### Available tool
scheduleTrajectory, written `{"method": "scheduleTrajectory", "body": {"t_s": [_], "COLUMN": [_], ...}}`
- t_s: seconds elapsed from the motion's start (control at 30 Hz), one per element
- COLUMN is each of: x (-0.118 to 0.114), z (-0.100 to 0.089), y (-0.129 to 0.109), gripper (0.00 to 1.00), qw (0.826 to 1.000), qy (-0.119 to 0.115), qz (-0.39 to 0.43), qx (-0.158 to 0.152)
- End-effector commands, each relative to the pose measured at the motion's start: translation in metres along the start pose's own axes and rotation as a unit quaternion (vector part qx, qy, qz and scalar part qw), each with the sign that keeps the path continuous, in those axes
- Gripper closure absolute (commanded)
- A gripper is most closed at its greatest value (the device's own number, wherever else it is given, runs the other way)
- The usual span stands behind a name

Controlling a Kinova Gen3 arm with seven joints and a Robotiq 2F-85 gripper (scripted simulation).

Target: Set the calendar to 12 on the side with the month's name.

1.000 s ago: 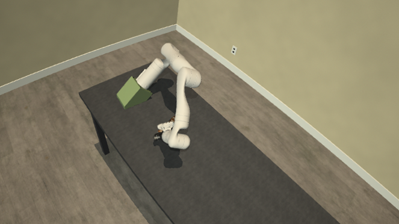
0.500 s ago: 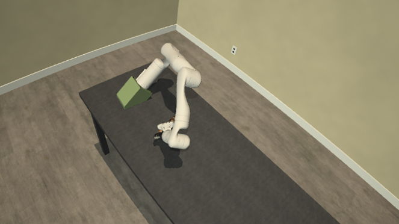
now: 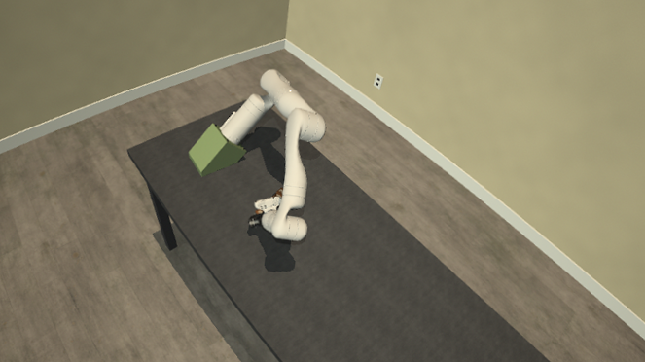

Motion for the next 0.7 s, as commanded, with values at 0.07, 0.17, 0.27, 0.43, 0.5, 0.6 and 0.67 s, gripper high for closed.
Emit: {"method": "scheduleTrajectory", "body": {"t_s": [0.07, 0.17, 0.27, 0.43, 0.5, 0.6, 0.67], "x": [-0.0002, -0.0002, -0.0002, -0.0002, -0.0002, -0.0002, -0.0002], "z": [-0.0011, -0.0011, -0.0011, -0.0011, -0.0011, -0.0011, -0.0011], "y": [-0.0003, -0.0003, -0.0003, -0.0003, -0.0003, -0.0003, -0.0003], "gripper": [0.62, 0.58, 0.54, 0.33, 0.33, 0.33, 0.33], "qw": [1.000, 1.000, 1.000, 1.000, 1.000, 1.000, 1.000], "qy": [0.000, 0.000, 0.000, 0.000, 0.000, 0.000, 0.000], "qz": [0.000, 0.000, 0.000, 0.000, 0.000, 0.000, 0.000], "qx": [-0.001, -0.001, -0.001, -0.001, -0.001, -0.001, -0.001]}}
Point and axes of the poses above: the point where the finger pads meet when closed, its own z axis out along the fingers, its own x axis across the jaws, y = z × x, the point moved 4 cm from there along -z, back along the fingers, and after that the axes turned 14 degrees about z, right-handed, at the moved point
